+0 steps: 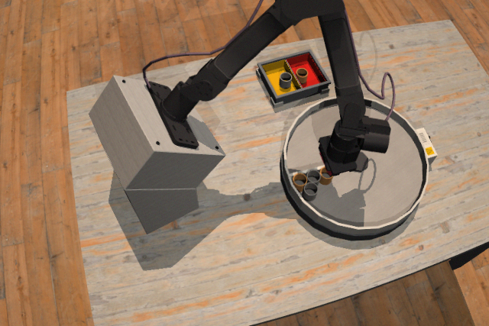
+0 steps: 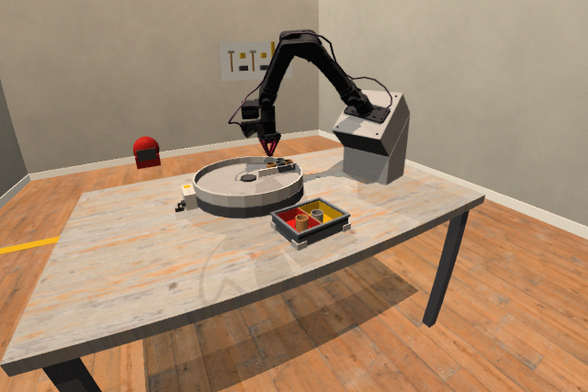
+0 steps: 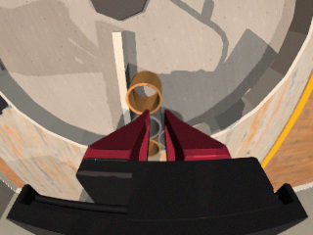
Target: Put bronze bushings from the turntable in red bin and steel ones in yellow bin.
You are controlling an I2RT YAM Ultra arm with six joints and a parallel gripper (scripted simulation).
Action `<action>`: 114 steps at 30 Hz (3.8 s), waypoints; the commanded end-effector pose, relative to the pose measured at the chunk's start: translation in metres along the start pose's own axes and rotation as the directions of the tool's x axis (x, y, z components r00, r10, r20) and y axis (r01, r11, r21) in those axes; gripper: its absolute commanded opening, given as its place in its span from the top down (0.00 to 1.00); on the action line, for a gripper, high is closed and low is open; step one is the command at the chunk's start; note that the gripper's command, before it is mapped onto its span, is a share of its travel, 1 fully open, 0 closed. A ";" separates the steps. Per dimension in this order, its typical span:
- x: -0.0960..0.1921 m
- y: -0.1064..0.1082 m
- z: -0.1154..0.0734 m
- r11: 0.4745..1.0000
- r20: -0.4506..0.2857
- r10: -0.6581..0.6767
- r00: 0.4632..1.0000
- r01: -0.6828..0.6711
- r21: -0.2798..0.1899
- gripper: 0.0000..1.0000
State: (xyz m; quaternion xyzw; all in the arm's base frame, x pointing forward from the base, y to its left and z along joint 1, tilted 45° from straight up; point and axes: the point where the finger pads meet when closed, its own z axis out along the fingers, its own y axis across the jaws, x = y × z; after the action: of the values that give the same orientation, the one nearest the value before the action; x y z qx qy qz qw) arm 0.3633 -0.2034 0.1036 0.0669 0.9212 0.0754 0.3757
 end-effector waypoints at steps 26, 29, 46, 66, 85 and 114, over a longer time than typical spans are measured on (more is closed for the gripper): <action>-0.009 -0.007 -0.007 1.000 0.025 -0.006 1.000 0.006 0.006 0.86; -0.009 -0.007 -0.007 1.000 0.025 -0.004 1.000 0.004 0.006 0.86; -0.009 -0.007 -0.007 1.000 0.025 -0.004 1.000 0.004 0.006 0.86; -0.006 -0.008 -0.004 1.000 0.016 0.000 1.000 0.000 0.001 0.86; -0.008 -0.008 -0.008 1.000 0.026 -0.005 1.000 0.005 0.006 0.86; -0.005 -0.011 -0.004 1.000 0.018 -0.001 1.000 0.001 0.003 0.86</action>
State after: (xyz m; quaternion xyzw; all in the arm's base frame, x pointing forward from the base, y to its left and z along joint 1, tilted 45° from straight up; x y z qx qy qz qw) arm 0.3644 -0.2032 0.1035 0.0617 0.9212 0.0767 0.3764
